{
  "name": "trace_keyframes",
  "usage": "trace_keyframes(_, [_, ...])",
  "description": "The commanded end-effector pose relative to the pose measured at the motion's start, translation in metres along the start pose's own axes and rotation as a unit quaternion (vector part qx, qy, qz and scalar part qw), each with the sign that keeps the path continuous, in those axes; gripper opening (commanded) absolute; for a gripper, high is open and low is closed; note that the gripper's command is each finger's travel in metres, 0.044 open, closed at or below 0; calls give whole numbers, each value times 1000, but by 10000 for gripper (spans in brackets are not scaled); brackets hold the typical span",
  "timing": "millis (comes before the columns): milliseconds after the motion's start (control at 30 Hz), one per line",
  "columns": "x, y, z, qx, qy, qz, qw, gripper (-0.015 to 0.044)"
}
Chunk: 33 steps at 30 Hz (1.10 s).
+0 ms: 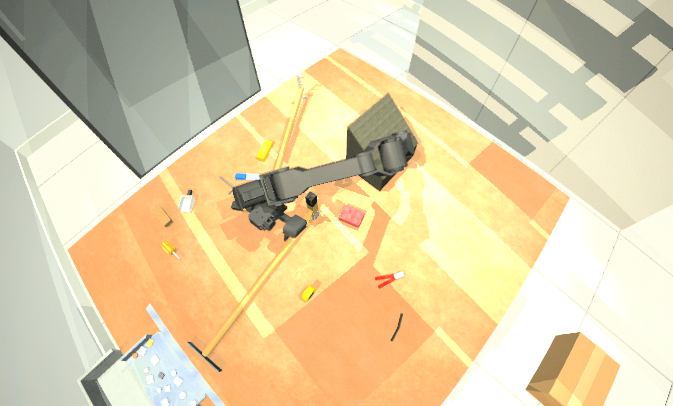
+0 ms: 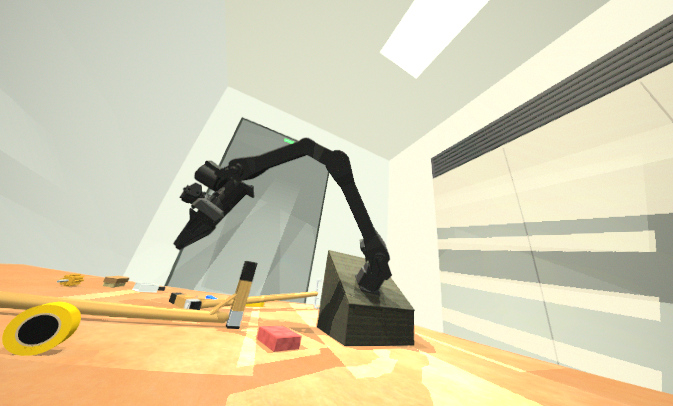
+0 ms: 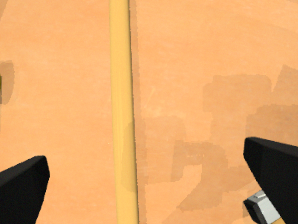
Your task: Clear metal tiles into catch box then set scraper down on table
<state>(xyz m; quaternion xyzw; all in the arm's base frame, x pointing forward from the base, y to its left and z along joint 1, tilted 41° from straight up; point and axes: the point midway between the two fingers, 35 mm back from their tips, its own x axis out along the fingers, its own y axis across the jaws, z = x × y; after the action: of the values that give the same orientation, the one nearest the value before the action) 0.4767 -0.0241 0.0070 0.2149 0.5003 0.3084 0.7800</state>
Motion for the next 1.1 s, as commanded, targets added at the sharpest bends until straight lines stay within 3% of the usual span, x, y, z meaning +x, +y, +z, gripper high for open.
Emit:
trace_keyframes(0, [-13,2,-3,-4,-12,-1,1000,440])
trace_keyframes(1067, [-71,-1,-75,-1,-61,-5,998,440])
